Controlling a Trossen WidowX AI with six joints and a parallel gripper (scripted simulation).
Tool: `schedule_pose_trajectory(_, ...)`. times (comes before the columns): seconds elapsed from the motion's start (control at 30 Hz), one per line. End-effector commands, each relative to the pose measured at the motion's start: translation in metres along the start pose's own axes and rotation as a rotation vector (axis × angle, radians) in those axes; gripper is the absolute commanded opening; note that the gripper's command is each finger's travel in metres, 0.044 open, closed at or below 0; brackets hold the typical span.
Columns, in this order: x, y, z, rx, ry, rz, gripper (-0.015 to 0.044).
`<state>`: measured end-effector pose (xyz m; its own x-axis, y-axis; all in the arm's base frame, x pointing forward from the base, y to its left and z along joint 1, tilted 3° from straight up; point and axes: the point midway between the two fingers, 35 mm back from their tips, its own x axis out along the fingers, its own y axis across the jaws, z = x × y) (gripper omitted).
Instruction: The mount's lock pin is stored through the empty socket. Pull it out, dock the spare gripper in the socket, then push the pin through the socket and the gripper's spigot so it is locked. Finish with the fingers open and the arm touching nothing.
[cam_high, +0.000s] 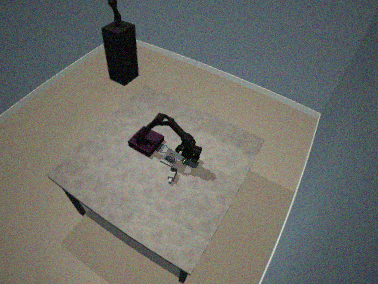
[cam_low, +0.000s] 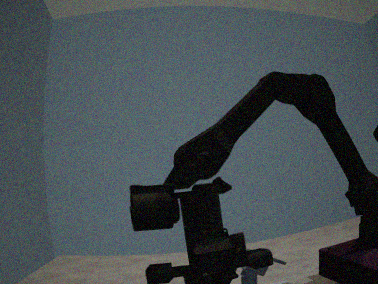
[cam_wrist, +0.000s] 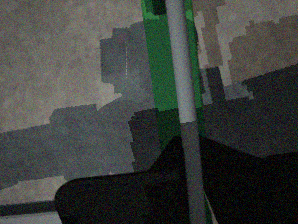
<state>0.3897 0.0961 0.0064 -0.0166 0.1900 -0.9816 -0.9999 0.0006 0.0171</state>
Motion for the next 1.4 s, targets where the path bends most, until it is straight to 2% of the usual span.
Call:
schedule_pose_trajectory(0.0, 0.003, 0.001, -0.001, 0.000, 0.001, 0.006, 0.0000)
schedule_pose_trajectory(0.27, 0.000, 0.000, 0.000, 0.000, 0.000, 0.000, 0.0000)
schedule_pose_trajectory(0.67, 0.000, 0.000, 0.000, 0.000, 0.000, 0.000, 0.0315)
schedule_pose_trajectory(0.83, -0.013, 0.002, 0.002, 0.002, 0.001, 0.007, 0.0440)
schedule_pose_trajectory(1.37, -0.039, 0.007, 0.004, 0.010, 0.006, 0.033, 0.0440)
